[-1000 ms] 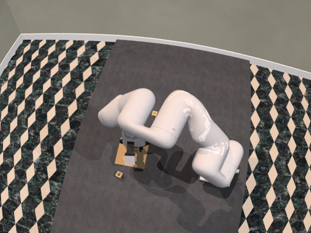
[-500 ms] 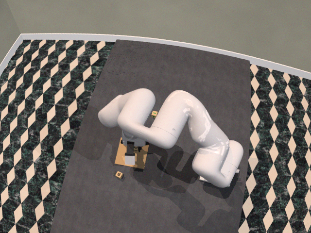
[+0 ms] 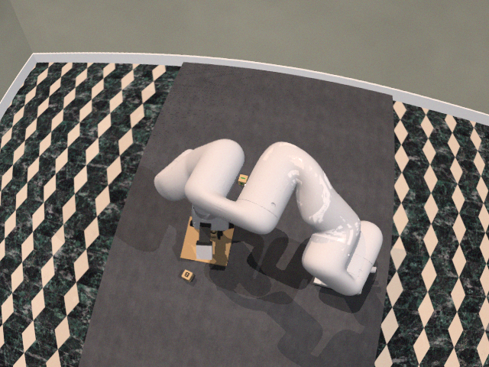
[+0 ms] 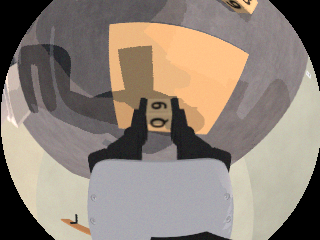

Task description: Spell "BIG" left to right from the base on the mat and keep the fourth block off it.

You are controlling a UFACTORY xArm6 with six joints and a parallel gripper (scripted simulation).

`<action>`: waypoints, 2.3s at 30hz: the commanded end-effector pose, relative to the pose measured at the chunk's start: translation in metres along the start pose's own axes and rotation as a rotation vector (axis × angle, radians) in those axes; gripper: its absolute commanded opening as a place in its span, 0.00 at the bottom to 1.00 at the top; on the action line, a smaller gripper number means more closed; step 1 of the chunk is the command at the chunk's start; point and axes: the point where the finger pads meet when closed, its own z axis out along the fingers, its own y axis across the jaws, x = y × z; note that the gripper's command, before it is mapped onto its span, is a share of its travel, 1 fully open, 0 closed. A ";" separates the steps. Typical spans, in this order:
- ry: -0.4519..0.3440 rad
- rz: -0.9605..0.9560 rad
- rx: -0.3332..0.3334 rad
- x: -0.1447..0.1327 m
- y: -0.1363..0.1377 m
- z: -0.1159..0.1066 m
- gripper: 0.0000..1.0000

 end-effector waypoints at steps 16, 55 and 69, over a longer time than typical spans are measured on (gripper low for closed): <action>-0.001 0.000 -0.003 0.000 0.001 -0.044 0.21; -0.001 0.158 -0.003 -0.101 -0.009 -0.097 0.21; -0.001 0.158 -0.003 -0.101 -0.009 -0.090 0.21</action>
